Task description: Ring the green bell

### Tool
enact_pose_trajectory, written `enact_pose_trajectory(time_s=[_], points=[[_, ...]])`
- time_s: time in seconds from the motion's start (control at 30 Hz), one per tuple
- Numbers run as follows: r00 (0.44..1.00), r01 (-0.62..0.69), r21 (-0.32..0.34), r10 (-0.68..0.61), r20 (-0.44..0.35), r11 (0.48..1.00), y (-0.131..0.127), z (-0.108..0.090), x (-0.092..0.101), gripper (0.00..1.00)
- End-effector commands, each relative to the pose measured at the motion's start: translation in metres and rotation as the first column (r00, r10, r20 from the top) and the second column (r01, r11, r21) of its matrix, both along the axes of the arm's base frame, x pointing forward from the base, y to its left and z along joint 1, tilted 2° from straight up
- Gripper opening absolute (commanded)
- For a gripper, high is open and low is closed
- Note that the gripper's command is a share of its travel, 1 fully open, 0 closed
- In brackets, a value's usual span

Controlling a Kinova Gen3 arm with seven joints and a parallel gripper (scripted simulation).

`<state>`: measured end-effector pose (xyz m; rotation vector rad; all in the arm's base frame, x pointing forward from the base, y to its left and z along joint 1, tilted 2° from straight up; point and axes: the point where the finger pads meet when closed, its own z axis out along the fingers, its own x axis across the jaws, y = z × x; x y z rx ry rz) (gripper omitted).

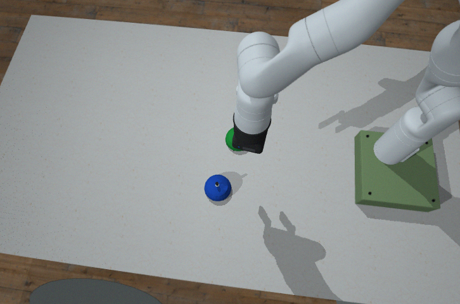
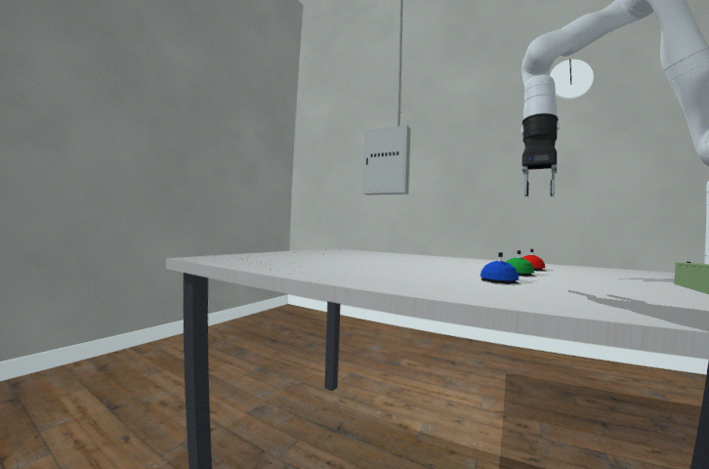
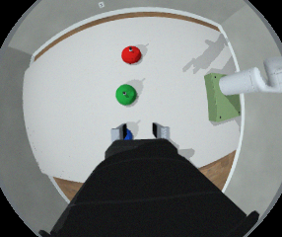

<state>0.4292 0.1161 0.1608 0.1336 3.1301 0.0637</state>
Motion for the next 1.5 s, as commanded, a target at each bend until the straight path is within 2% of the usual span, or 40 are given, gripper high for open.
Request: enact_pose_trajectory(time_s=[0.0, 0.1, 0.13, 0.4, 0.43, 1.47], points=[[0.995, 0.104, -0.057, -0.104, -0.002, 0.993, -0.052, -0.038, 0.025, 1.0], [0.992, 0.123, -0.072, -0.123, 0.005, 0.99, -0.092, -0.063, 0.042, 1.0], [0.992, 0.124, -0.073, -0.124, 0.005, 0.99, -0.098, -0.067, 0.044, 1.0], [0.992, 0.123, -0.075, -0.123, -0.001, 0.99, -0.097, -0.068, 0.042, 1.0], [0.992, 0.123, -0.075, -0.123, -0.001, 0.99, -0.097, -0.068, 0.042, 0.17], [0.992, 0.123, -0.075, -0.123, -0.001, 0.99, -0.097, -0.067, 0.041, 0.17]])
